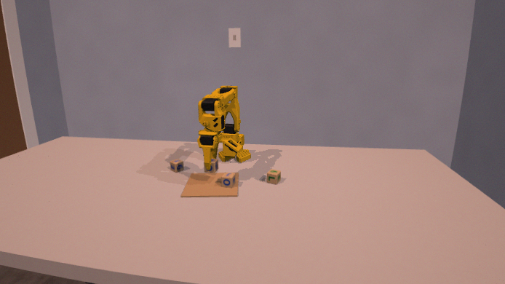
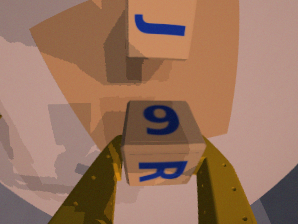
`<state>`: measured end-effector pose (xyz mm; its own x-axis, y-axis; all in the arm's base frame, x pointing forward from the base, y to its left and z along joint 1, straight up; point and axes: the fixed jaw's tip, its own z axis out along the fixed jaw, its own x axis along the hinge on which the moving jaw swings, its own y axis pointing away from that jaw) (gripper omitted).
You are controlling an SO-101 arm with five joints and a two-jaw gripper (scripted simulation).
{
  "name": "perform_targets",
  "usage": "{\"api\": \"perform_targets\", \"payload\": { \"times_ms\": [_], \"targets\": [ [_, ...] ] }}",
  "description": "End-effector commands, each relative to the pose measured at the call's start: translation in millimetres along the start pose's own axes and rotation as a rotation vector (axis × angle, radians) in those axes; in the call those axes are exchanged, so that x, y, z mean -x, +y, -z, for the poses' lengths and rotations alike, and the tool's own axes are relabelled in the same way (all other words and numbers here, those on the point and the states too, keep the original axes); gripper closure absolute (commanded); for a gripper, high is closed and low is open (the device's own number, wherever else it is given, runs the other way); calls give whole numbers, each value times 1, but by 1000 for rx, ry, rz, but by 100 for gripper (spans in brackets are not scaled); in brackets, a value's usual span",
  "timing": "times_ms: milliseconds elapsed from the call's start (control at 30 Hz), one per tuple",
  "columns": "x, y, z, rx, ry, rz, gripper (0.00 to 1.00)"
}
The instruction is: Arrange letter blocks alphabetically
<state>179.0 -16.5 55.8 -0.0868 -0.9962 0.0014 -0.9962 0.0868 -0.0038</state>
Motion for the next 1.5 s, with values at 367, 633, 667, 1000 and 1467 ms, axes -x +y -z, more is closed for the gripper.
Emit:
{"api": "perform_targets", "payload": {
  "times_ms": [367, 633, 667, 1000, 1467],
  "targets": [
    [-1, -7, 3, -69, -1, 0, 100],
    [-1, -7, 2, -69, -1, 0, 100],
    [-1, -7, 1, -69, -1, 0, 100],
    [-1, -8, -3, -69, -1, 0, 100],
    [-1, -8, -9, -69, -1, 0, 100]
  ]
}}
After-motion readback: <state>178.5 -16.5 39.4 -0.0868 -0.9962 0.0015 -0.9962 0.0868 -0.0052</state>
